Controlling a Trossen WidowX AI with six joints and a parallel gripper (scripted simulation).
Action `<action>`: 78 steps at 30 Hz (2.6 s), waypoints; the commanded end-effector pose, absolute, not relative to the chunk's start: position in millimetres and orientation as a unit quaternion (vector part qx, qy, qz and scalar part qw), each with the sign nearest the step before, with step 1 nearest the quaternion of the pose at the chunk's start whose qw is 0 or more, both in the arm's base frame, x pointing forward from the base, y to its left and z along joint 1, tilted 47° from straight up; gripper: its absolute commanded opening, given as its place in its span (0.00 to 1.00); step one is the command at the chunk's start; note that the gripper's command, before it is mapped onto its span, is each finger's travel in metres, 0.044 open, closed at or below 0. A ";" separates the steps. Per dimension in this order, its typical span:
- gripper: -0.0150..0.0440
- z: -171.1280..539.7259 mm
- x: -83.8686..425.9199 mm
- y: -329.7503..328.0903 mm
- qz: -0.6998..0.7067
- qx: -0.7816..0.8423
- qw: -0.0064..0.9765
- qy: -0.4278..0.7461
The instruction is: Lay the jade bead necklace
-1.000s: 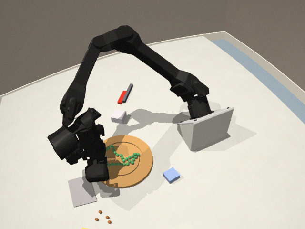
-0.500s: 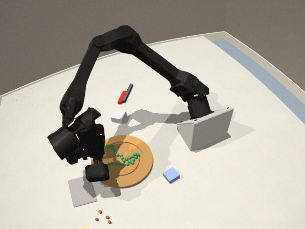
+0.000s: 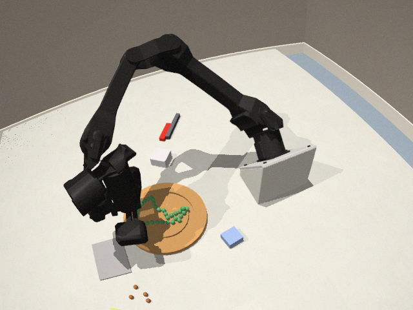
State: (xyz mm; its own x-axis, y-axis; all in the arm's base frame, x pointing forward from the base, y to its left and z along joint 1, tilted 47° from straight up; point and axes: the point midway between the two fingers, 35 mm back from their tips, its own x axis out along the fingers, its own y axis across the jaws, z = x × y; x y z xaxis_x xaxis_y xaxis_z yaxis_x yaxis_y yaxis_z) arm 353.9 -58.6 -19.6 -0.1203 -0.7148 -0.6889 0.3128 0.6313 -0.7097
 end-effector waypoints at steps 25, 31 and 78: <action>0.56 3.8 347.4 -34.9 -0.447 -0.106 0.654 0.601; 0.46 -4.0 346.1 -43.0 -0.447 -0.106 0.654 0.601; 0.25 -22.1 343.1 -61.9 -0.448 -0.102 0.655 0.600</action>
State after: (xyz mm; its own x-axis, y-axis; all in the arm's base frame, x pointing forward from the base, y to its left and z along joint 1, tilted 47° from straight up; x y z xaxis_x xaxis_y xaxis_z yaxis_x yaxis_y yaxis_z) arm 343.1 -62.1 -22.4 -0.1209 -0.7094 -0.6944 0.4637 0.5782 -0.6714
